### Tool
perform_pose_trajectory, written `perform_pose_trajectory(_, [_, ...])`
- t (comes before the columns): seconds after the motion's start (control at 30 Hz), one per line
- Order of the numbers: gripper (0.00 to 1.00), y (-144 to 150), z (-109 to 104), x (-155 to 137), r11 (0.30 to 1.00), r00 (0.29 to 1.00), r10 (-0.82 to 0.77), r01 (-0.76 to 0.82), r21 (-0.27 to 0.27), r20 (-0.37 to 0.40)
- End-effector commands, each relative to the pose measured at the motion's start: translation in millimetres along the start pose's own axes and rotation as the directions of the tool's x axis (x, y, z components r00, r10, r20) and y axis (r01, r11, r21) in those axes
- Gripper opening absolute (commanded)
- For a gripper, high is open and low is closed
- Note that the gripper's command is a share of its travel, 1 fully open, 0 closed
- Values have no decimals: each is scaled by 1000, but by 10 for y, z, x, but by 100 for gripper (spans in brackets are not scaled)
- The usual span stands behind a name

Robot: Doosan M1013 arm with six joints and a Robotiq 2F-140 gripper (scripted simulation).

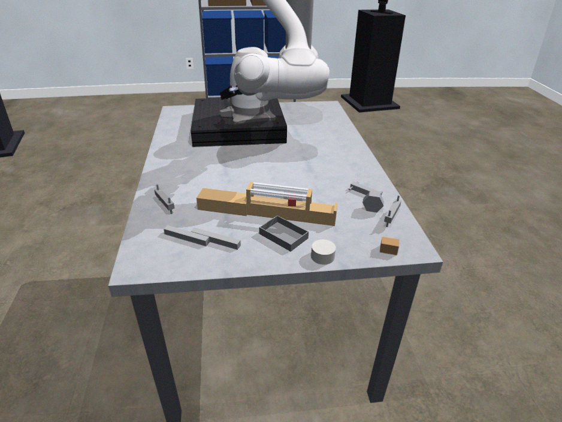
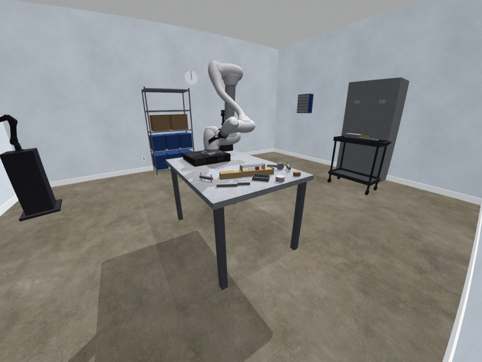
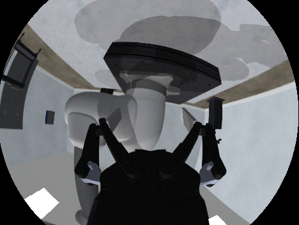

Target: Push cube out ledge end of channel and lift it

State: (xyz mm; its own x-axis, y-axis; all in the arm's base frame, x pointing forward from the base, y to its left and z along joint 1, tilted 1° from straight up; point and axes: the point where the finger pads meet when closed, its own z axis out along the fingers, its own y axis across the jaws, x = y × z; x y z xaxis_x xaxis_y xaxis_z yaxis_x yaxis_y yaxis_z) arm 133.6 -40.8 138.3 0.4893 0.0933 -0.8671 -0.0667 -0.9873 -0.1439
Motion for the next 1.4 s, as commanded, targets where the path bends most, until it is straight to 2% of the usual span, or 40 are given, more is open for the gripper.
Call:
perform_pose_trajectory(0.0, [100, 0, 0, 0, 1000, 1000, 0, 0, 0, 0])
perform_pose_trajectory(0.53, [100, 0, 0, 0, 1000, 1000, 0, 0, 0, 0])
perform_pose_trajectory(0.57, [0, 1, -4, 4, 1000, 1000, -1, 1, 0, -1])
perform_pose_trajectory(0.63, [0, 36, -91, 99, 1000, 999, -23, 23, 0, -25])
perform_pose_trajectory(0.7, [0, 149, -366, 387, 996, 991, -91, 90, -7, -99])
perform_pose_trajectory(0.73, [0, 245, -591, 608, 990, 978, -142, 141, -21, -155])
perform_pose_trajectory(0.77, [0, 294, -692, 693, 979, 954, -204, 199, -46, -221])
perform_pose_trajectory(0.8, [0, 343, -807, 802, 979, 954, -204, 199, -46, -221])
perform_pose_trajectory(0.83, [0, 407, -939, 899, 962, 916, -274, 260, -87, -292])
perform_pose_trajectory(0.87, [0, 462, -1062, 1010, 962, 916, -274, 260, -87, -292])
perform_pose_trajectory(0.9, [0, 531, -1200, 1093, 937, 865, -348, 317, -145, -360])
perform_pose_trajectory(0.93, [0, 589, -1324, 1199, 937, 865, -348, 317, -145, -360])
perform_pose_trajectory(0.97, [0, 662, -1464, 1272, 905, 803, -424, 364, -218, -419])
perform_pose_trajectory(1.03, [0, 783, -1708, 1471, 905, 803, -424, 364, -218, -419])
perform_pose_trajectory(1.1, [0, 783, -1708, 1471, 905, 803, -424, 364, -218, -419])
perform_pose_trajectory(1.13, [0, 989, -2102, 1716, 866, 732, -498, 398, -303, -464])
perform_pose_trajectory(1.17, [0, 1029, -2168, 1779, 866, 732, -498, 398, -303, -464])
perform_pose_trajectory(1.2, [0, 1095, -2275, 1810, 821, 660, -568, 414, -392, -492])
perform_pose_trajectory(1.3, [0, 1317, -2670, 2096, 821, 660, -568, 414, -392, -492])
perform_pose_trajectory(1.33, [0, 1413, -2832, 2135, 773, 592, -630, 416, -480, -503])
perform_pose_trajectory(1.37, [0, 1488, -2969, 2215, 773, 592, -630, 416, -480, -503])
